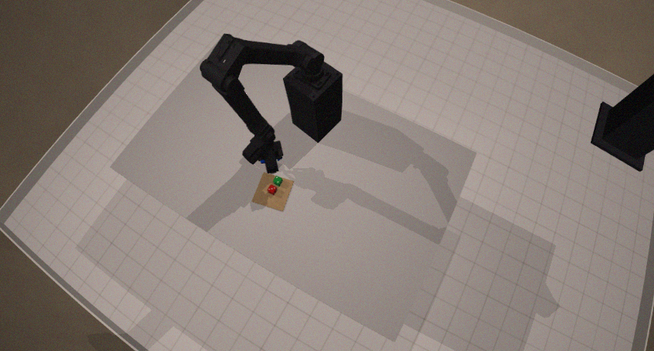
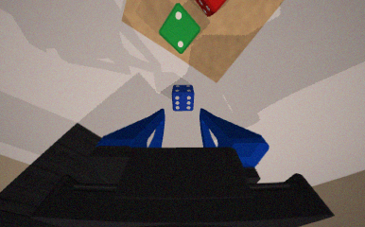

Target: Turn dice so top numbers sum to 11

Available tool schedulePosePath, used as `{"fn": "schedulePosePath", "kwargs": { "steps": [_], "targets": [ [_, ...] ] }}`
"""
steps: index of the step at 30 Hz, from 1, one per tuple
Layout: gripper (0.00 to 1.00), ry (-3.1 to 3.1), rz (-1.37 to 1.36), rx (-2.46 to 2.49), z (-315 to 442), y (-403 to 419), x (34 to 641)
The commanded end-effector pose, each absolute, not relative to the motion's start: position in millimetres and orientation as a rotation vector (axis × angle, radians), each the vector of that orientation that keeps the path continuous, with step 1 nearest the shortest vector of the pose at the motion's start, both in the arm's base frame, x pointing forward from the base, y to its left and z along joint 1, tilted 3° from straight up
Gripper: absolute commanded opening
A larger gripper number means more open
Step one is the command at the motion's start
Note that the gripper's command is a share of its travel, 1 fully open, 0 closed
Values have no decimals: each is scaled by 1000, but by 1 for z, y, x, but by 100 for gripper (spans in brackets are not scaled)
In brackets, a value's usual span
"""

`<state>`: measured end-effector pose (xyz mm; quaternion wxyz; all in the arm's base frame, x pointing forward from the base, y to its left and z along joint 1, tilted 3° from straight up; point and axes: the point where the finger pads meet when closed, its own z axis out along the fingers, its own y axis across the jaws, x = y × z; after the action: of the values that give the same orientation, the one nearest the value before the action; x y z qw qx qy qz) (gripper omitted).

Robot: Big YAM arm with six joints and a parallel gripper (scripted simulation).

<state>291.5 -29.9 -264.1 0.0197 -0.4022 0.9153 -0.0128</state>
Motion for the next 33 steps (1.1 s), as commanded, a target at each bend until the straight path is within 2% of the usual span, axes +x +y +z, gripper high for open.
{"fn": "schedulePosePath", "kwargs": {
  "steps": [1, 33],
  "targets": [
    [45, 2831, -45, -1238, -270, -33, 295],
    [45, 2829, -47, -1237, -279, -34, 295]
  ]
}}
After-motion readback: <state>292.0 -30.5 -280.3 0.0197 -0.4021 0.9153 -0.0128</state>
